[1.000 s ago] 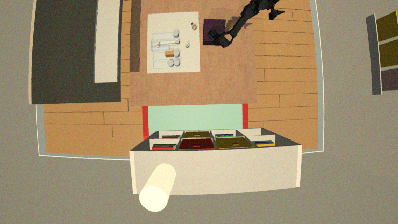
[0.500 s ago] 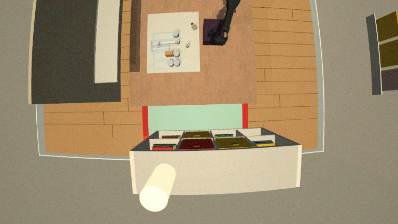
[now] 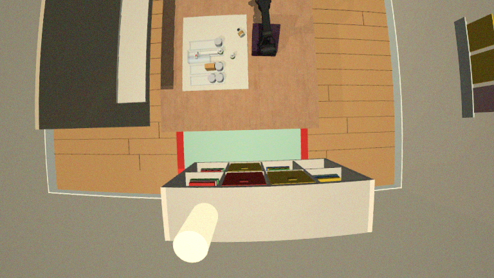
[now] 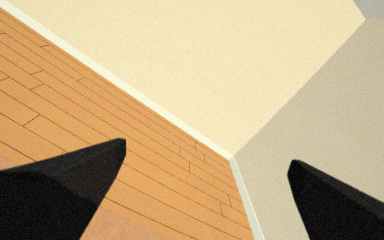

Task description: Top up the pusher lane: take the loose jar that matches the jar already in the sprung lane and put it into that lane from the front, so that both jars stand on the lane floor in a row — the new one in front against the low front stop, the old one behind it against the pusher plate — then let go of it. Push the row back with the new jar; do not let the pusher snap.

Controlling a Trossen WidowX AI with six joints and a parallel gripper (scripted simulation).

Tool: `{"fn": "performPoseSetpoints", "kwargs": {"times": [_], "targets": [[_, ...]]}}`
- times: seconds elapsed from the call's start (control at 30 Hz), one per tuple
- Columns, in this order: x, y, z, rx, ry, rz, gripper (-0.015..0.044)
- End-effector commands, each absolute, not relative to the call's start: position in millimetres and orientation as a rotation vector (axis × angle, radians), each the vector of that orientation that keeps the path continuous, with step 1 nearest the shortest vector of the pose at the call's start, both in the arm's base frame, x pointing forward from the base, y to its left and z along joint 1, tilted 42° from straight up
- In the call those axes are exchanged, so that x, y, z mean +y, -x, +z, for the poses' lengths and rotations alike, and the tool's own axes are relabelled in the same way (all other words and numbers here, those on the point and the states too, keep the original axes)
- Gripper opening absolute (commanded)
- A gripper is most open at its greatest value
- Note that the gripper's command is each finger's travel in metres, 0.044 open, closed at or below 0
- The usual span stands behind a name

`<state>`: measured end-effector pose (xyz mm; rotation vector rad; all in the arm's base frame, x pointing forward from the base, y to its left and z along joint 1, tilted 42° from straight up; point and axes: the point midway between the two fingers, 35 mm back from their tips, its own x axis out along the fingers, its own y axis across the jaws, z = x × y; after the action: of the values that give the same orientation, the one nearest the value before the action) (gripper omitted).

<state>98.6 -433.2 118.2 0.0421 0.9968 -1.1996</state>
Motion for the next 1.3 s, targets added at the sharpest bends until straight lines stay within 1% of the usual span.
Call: {"fn": "performPoseSetpoints", "kwargs": {"times": [0.0, 0.17, 0.3, 0.43, 0.57, 0.8, 1.03, 1.1, 1.27], "targets": [[-395, -158, 95, 1.014, -0.076, -0.968, 0.044], [-336, -219, 71, 1.044, -0.112, -0.693, 0.044], [-278, -257, 55, 1.077, -0.146, -0.47, 0.044], [-216, -283, 42, 1.118, -0.183, -0.254, 0.044], [-148, -296, 32, 1.17, -0.225, -0.036, 0.044], [-33, -287, 24, 1.291, -0.304, 0.324, 0.044], [72, -240, 30, 1.469, -0.396, 0.667, 0.044], [88, -229, 33, 1.507, -0.413, 0.723, 0.044], [96, -231, 38, 1.512, -0.415, 0.73, 0.044]]}}
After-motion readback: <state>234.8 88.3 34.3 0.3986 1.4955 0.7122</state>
